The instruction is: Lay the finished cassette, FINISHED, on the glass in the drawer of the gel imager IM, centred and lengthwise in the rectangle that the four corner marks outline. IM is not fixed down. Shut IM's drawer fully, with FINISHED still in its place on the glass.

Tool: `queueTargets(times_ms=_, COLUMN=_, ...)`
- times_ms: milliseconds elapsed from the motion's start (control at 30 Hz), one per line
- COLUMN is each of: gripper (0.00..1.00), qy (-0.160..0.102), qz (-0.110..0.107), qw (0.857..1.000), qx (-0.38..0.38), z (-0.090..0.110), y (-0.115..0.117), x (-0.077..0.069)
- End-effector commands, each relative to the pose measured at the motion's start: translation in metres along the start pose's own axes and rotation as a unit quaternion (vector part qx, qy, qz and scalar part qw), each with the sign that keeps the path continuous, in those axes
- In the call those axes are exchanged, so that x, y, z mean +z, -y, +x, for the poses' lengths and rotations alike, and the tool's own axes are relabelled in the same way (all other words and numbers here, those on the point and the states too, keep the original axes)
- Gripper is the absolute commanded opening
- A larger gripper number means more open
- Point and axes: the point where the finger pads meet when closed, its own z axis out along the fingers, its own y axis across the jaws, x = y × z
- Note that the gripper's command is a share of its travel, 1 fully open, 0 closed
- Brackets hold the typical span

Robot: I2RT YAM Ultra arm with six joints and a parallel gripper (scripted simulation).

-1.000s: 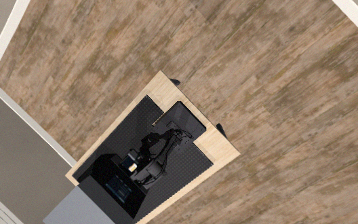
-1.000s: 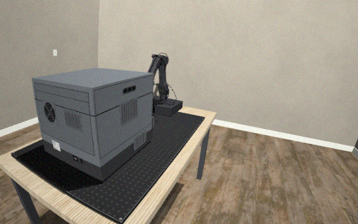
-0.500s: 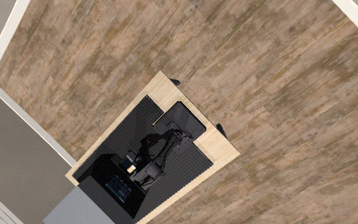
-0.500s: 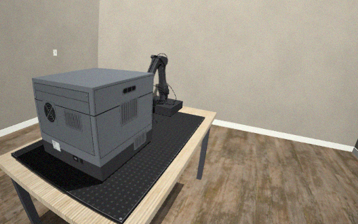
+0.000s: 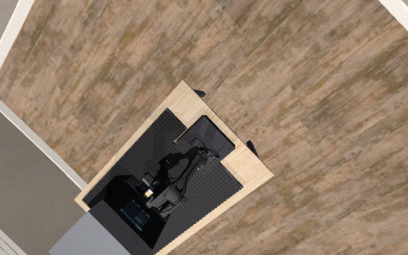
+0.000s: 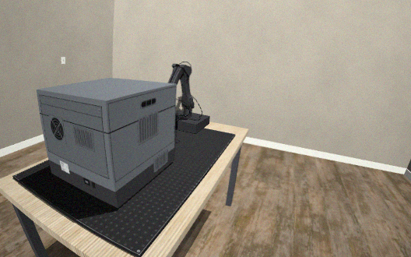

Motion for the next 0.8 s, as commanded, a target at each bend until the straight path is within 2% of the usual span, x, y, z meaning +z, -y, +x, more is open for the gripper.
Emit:
queueTargets(times_ms=0, gripper=0.00, qy=0.009, qz=0.010, qw=1.000, qx=0.001, z=-0.0058, y=0.0145, x=0.0020)
queueTargets(times_ms=133, gripper=0.00, qy=0.008, qz=0.021, qw=1.000, qx=0.000, z=-0.0058, y=0.0231, x=0.0036)
queueTargets(times_ms=767, gripper=0.00, qy=0.008, qz=0.023, qw=1.000, qx=0.001, z=-0.0054, y=0.0235, x=0.0021)
